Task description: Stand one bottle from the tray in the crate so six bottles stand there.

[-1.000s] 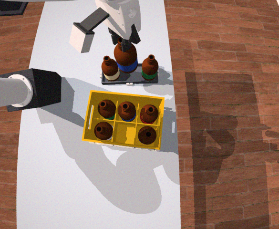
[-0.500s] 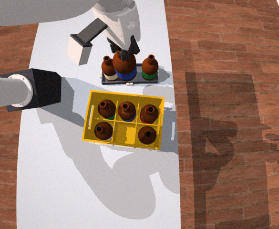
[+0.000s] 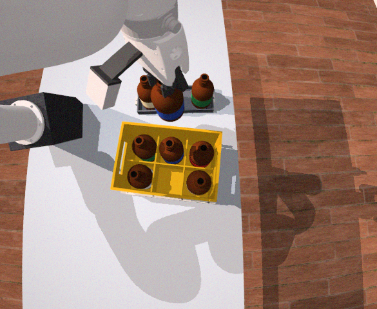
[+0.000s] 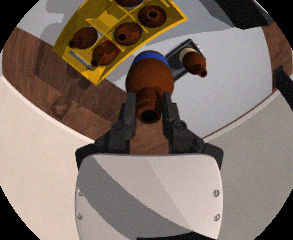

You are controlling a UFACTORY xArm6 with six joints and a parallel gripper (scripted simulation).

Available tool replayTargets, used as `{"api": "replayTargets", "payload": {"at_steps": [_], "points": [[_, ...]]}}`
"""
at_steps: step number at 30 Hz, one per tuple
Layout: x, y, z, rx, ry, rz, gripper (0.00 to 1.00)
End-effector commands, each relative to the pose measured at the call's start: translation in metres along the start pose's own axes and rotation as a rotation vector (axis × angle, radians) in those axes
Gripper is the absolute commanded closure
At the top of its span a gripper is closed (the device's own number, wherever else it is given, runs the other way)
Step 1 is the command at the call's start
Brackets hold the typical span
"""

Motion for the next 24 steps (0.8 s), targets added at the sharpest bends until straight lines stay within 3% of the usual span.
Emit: {"api": "replayTargets", "payload": {"at_steps": [1,24], "points": [[-0.002,-0.006,-0.009,0.001,-0.004,-0.002,1.0],[-0.001,-0.033,-0.056,0.001,-0.004,-0.002,1.0]]}}
Point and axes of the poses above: the point where the finger pads meet when closed, its own x axis out along the fingers, its own y axis across the jaws, z = x × y, the point moved 8 cm from there along -x, back along the fingers, and after that the axes turned 11 degrees about -x, right-handed, at the moved point
